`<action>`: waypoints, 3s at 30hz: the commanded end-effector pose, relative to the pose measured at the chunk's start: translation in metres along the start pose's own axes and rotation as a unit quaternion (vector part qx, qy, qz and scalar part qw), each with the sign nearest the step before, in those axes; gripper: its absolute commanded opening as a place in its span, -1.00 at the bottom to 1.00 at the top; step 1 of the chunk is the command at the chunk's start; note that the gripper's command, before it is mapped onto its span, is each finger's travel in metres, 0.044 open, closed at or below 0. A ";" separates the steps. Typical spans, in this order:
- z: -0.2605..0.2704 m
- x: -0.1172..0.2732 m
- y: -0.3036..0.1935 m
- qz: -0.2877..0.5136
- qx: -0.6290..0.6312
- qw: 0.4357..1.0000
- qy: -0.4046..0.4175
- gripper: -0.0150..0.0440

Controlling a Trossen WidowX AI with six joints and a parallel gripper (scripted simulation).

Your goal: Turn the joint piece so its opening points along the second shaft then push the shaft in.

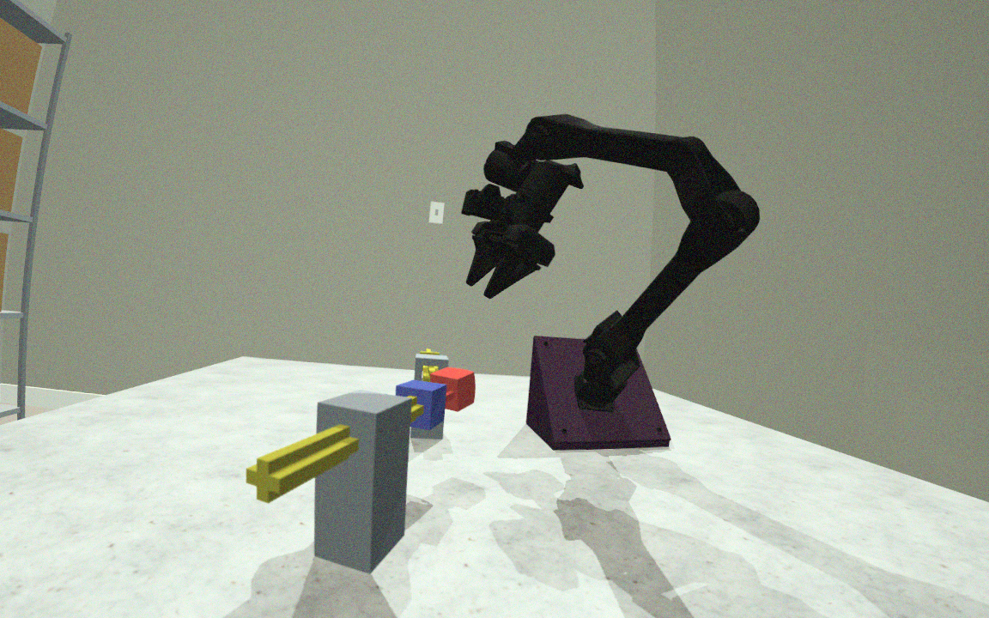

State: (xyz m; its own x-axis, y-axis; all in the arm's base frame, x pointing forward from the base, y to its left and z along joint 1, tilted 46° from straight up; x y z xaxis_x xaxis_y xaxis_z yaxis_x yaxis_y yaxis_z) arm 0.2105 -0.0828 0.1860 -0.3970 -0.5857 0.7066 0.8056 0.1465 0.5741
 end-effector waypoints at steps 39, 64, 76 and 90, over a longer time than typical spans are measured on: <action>0.029 -0.031 -0.014 0.150 -0.437 0.886 0.041 1.00; 0.031 -0.044 -0.012 0.203 -0.700 0.684 -0.044 1.00; 0.032 -0.051 -0.011 0.212 -0.796 0.559 -0.097 1.00; 0.034 -0.058 -0.010 0.205 -0.880 0.397 -0.163 1.00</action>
State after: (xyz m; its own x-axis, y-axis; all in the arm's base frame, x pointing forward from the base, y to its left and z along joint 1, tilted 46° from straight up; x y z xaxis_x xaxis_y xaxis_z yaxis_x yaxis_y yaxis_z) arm 0.2092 -0.0240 0.1529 0.1091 -0.6327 0.7666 -0.1613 -0.7723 -0.6144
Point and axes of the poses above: the point midway between the two fingers, 35 mm back from their tips, its own x axis back along the fingers, its own z axis across the jaws, y = z × x, the point moved 2 cm from there along x, back along the fingers, and after that the axes turned 14 degrees about x, right-handed, at the moved point
